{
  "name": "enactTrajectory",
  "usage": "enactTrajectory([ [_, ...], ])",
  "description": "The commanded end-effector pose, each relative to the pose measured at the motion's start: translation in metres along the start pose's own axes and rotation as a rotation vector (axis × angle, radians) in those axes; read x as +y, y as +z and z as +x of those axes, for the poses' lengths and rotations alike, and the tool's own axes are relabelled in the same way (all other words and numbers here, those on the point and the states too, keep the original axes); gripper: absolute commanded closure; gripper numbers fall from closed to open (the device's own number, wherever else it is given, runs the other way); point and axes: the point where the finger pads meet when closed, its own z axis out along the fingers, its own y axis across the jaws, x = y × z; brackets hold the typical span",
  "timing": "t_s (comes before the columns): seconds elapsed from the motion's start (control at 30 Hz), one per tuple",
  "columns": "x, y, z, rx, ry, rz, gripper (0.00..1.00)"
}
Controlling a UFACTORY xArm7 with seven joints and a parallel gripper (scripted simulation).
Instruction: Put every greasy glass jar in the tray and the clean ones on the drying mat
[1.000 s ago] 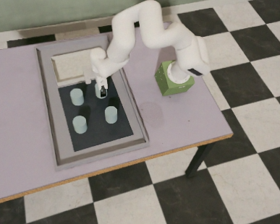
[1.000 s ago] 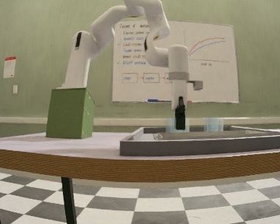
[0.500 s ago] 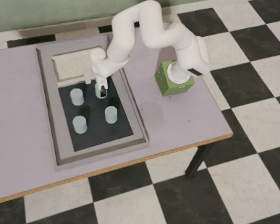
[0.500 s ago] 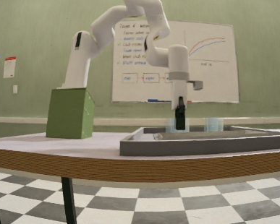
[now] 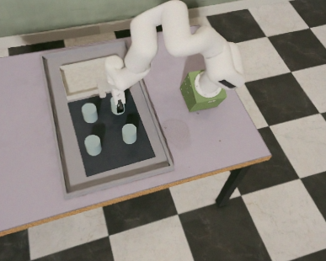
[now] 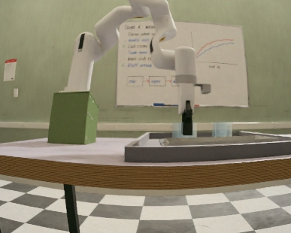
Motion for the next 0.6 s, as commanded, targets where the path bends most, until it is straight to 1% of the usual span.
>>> enactTrajectory([
  [0.0,0.0012,-0.0017,0.0018,0.005,0.001,-0.002,0.19],
  [0.03,0.0012,-0.0017,0.0018,0.005,0.001,-0.002,0.19],
  [0.07,0.0012,-0.0017,0.0018,0.005,0.001,-0.002,0.22],
  [0.57,0.0012,-0.0017,0.0018,0.005,0.001,-0.002,0.22],
])
